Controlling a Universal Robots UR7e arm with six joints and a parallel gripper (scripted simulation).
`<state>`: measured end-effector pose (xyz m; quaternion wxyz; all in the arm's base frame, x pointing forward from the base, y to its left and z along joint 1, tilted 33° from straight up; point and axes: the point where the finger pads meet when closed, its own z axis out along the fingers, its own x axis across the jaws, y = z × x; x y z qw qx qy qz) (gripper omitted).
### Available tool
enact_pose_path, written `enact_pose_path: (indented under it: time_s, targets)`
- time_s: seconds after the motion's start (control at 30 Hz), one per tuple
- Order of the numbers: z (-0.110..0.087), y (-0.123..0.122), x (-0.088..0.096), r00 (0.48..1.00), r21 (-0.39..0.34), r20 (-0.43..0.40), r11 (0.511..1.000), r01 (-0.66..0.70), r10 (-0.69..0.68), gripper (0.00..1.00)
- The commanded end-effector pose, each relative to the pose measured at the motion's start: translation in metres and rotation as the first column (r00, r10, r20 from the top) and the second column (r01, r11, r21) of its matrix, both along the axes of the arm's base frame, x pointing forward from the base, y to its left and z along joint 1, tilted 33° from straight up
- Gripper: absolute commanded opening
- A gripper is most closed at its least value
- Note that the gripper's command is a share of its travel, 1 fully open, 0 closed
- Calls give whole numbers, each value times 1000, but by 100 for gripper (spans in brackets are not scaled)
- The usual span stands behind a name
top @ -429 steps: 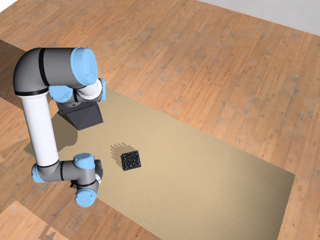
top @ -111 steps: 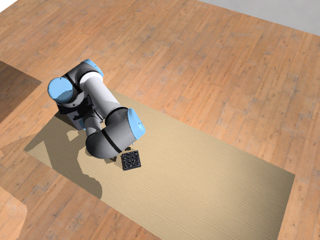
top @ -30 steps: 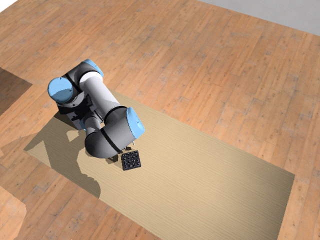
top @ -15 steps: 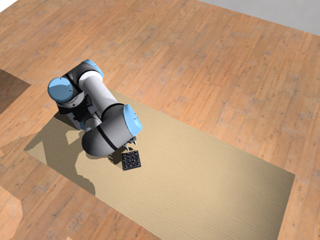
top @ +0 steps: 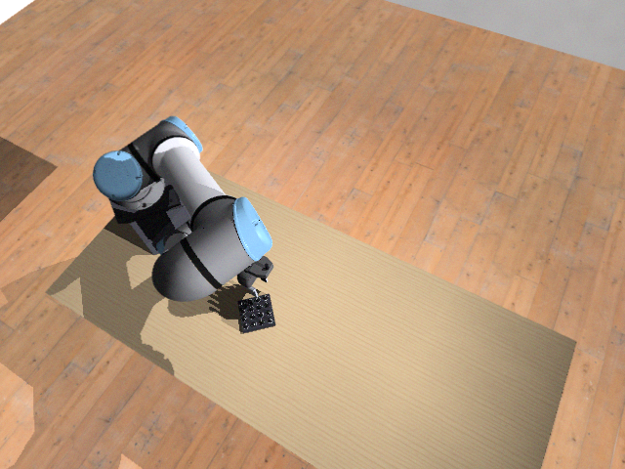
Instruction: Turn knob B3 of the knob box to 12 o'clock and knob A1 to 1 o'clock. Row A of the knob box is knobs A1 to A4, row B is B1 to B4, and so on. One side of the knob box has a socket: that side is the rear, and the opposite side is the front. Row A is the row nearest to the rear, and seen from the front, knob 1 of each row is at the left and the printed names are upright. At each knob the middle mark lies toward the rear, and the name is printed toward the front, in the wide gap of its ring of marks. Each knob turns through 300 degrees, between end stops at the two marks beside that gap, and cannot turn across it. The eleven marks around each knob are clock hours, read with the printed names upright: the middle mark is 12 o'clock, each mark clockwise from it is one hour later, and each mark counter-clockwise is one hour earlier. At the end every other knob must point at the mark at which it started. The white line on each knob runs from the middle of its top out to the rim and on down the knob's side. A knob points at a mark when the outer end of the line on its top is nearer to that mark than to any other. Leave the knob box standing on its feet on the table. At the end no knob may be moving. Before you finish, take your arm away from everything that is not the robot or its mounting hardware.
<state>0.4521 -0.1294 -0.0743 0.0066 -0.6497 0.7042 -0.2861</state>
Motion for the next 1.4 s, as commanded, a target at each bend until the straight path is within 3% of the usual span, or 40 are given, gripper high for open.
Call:
enact_pose_path:
  time_s: [0.0, 0.4, 0.7, 0.9, 1.23, 1.27, 1.37]
  targets:
    - [4, 0, 4, 989, -49, -65, 990, -134, 131, 100]
    - [11, 1, 8, 929, -118, -181, 931, -346, 322, 100]
    - [17, 0, 11, 829, -157, -297, 832, -532, 474, 100]
    - [19, 0, 11, 791, -164, -332, 795, -584, 513, 100]
    - [19, 0, 11, 782, -165, -340, 786, -596, 522, 100]
    - [19, 0, 11, 782, -165, -340, 786, -596, 522, 46]
    - [19, 0, 11, 782, -165, -340, 786, -596, 522, 46]
